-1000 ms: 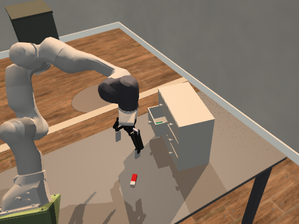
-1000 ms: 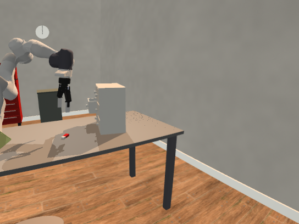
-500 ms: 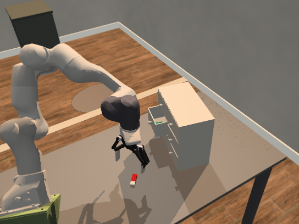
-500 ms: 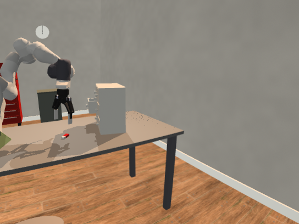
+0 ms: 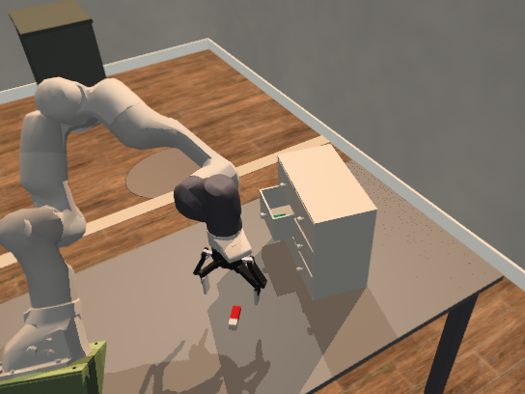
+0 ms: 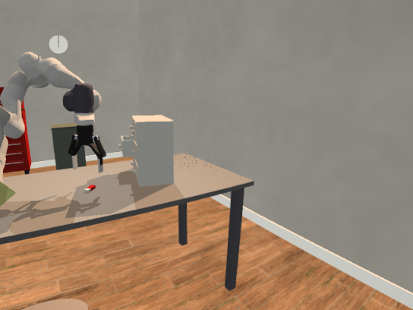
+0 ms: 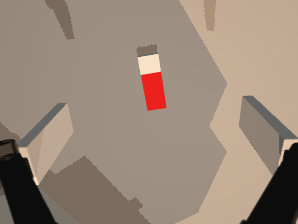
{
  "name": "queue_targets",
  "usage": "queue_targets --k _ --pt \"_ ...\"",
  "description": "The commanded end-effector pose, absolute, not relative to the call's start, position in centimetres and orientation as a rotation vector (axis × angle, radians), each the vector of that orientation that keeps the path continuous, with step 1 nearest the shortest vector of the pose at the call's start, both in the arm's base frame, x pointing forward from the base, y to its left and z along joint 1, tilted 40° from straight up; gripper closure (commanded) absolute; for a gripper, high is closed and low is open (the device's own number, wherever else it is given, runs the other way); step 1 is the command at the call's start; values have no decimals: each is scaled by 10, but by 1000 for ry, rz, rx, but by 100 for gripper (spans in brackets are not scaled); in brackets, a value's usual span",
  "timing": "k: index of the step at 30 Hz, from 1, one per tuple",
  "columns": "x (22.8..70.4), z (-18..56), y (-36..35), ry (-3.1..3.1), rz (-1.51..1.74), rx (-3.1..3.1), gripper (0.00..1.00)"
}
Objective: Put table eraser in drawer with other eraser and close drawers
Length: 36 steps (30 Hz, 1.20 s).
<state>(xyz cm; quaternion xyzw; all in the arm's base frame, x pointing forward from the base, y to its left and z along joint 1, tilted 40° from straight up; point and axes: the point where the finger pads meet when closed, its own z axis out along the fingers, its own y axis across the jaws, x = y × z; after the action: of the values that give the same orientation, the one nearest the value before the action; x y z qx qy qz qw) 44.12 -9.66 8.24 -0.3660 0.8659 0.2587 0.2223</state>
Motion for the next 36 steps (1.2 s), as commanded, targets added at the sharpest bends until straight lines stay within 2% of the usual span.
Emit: queue_targets --k 1,8,9,36 --pt "442 81 -98 2300 665 -1124 0" --pt "442 81 -98 2300 665 -1124 0" --pt "442 81 -98 2300 665 -1124 77" --pt "442 79 -96 2300 665 -1124 77"
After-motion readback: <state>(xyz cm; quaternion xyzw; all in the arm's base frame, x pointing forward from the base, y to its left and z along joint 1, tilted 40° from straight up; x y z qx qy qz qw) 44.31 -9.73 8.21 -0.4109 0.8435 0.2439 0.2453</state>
